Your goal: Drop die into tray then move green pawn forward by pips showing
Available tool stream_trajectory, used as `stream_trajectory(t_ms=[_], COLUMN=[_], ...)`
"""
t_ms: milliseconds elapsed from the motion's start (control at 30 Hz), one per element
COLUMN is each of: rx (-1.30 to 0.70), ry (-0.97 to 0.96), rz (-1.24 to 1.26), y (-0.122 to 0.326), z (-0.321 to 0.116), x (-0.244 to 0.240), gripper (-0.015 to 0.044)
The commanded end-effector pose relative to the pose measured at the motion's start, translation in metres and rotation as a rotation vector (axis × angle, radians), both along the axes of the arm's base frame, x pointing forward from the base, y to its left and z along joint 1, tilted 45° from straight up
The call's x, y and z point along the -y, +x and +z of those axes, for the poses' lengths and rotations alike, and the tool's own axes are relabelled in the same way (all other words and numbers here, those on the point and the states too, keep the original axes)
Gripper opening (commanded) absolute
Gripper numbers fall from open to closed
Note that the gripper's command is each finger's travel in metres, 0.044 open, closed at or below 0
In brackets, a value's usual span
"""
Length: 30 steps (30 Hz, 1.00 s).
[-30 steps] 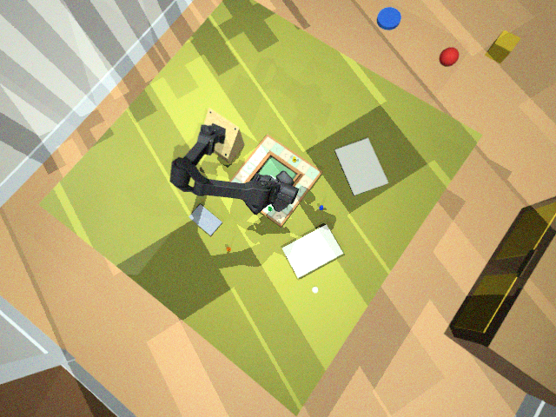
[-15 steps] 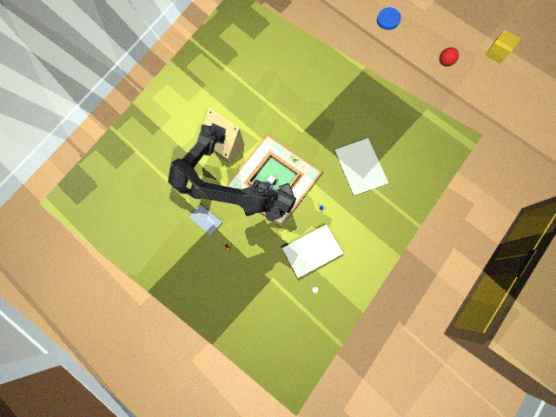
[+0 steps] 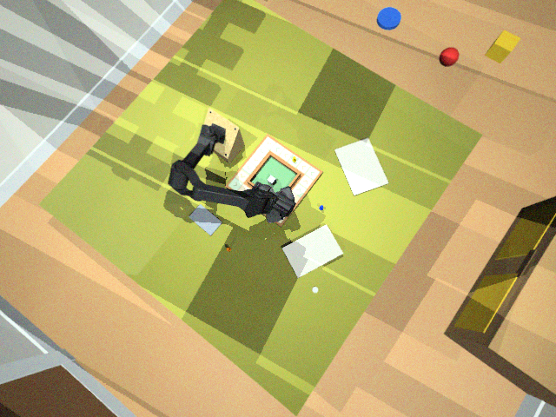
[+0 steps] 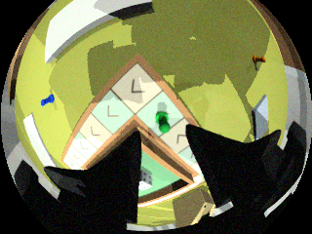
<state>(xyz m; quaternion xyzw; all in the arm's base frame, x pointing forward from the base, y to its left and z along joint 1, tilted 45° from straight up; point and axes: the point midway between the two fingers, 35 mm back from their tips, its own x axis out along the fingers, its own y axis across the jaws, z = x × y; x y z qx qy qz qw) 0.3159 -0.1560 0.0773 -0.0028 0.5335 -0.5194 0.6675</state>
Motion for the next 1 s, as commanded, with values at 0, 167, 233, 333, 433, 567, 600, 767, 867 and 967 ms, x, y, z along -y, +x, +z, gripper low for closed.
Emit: stream_trajectory(t_ms=[0,167,233,333,433,567,600,767,867,967], rx=[-0.017,-0.017,-0.017,-0.017,-0.017,-0.017,-0.017,-0.017,-0.017,-0.017], ry=[-0.003,-0.003,-0.003,-0.003,-0.004,-0.005,-0.005,-0.005,-0.005,-0.005], rz=[-0.001,-0.001,-0.001,-0.001,-0.001,-0.001,-0.001,-0.001,-0.001,-0.001], y=[-0.004,-0.005,-0.006,-0.007,-0.008,-0.009,-0.009,-0.009,-0.009,-0.009], z=[-0.007,-0.013,-0.015,-0.018,-0.022,-0.025,-0.025,-0.025,-0.025,-0.025], x=[0.006,0.012,0.014,0.017,0.021,0.024,0.024,0.024,0.024,0.024], gripper=[0.0200,0.0200,0.0200,0.0200,0.0200,0.0200,0.0200,0.0069,0.0049,0.0029])
